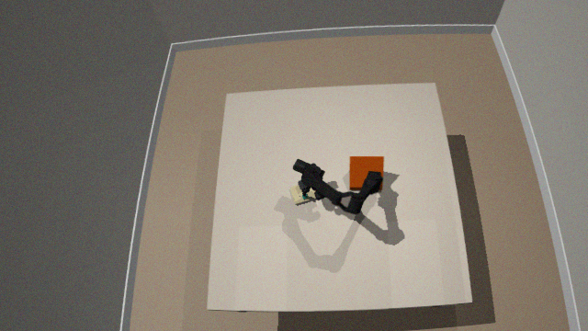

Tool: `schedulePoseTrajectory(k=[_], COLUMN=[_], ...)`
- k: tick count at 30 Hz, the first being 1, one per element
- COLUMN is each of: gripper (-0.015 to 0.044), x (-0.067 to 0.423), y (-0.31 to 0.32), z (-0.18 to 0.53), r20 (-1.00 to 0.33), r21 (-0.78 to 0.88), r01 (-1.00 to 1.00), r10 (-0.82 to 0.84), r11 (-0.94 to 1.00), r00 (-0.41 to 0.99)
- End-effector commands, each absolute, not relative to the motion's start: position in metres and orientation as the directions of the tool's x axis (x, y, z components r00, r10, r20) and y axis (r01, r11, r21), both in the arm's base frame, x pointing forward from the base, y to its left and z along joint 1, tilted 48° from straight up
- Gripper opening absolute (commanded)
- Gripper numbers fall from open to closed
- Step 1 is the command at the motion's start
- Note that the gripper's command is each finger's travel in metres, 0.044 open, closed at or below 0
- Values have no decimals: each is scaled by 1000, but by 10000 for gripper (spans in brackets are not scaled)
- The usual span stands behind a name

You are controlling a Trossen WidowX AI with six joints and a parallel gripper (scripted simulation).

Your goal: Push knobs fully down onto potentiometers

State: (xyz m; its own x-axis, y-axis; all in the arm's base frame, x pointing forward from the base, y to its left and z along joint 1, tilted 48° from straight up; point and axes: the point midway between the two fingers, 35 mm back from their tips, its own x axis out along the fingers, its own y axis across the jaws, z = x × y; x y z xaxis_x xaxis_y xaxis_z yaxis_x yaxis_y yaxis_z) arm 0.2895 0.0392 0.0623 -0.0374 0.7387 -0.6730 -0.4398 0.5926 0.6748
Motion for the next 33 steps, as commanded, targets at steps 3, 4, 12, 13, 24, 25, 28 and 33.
schedulePoseTrajectory(k=[3,4,12,13,24,25,28,33], gripper=[0,0,0,0,0,0,0,0], x=[290,290,290,290,290,290,290,290], y=[45,46,46,46,48,48,48,49], z=[60,59,59,59,57,57,57,56], r20=[-671,-671,-671,-671,-671,-671,-671,-671], r21=[675,675,675,675,675,675,675,675], r01=[-446,-446,-446,-446,-446,-446,-446,-446], r10=[740,740,740,740,740,740,740,740], r11=[588,588,588,588,588,588,588,588], r00=[-40,-40,-40,-40,-40,-40,-40,-40])
